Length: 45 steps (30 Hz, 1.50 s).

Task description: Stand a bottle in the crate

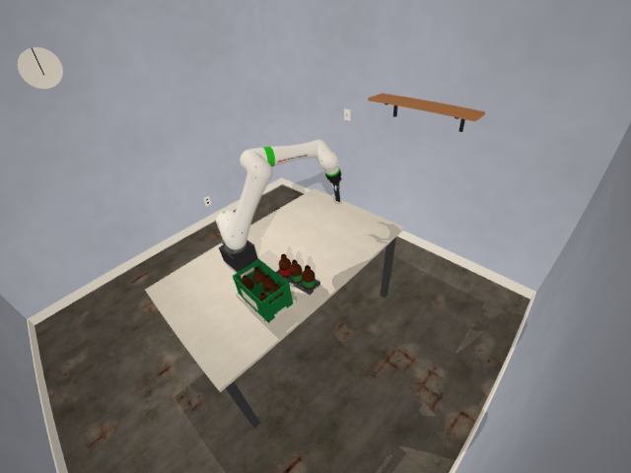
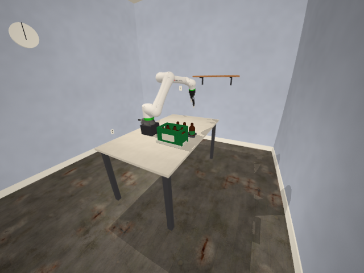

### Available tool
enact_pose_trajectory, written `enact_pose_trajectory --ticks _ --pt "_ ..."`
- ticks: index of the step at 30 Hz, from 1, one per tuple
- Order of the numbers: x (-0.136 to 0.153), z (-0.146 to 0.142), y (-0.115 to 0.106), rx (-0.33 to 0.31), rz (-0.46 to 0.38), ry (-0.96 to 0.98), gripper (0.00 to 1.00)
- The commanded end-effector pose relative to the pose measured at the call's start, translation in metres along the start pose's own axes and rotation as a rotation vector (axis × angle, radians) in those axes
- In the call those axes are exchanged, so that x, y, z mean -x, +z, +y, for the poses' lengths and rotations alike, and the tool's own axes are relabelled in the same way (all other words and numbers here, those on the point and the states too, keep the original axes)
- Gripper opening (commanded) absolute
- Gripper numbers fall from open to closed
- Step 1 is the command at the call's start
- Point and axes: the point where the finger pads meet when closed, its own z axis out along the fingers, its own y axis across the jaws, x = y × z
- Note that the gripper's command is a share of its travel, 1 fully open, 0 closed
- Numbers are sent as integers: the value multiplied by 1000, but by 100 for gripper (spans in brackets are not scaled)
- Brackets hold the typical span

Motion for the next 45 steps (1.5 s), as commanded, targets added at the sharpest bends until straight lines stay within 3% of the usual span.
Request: enact_pose_trajectory --ticks 1,2,5,7,8,12,18,19,22,24,25,26,36,39,41,42,45 --pt "-16 63 -30 69 38 -30 100" --pt "-18 79 -38 95 47 -39 100" --pt "-28 128 -61 95 47 -39 100" --pt "-28 128 -61 95 47 -39 100" --pt "-31 171 -83 124 53 -49 100" --pt "-26 220 -107 187 59 -68 100" --pt "-16 308 -152 220 56 -76 100" --pt "-9 322 -160 252 50 -84 100" --pt "0 364 -182 252 50 -84 100" --pt "0 364 -182 252 50 -84 100" --pt "16 403 -202 282 41 -92 100" --pt "24 411 -207 311 28 -98 100" --pt "101 529 -274 361 -5 -108 100" --pt "131 559 -292 381 -24 -112 100" --pt "131 559 -292 381 -24 -112 100" --pt "164 586 -308 397 -44 -115 100" --pt "192 606 -321 410 -64 -117 100"
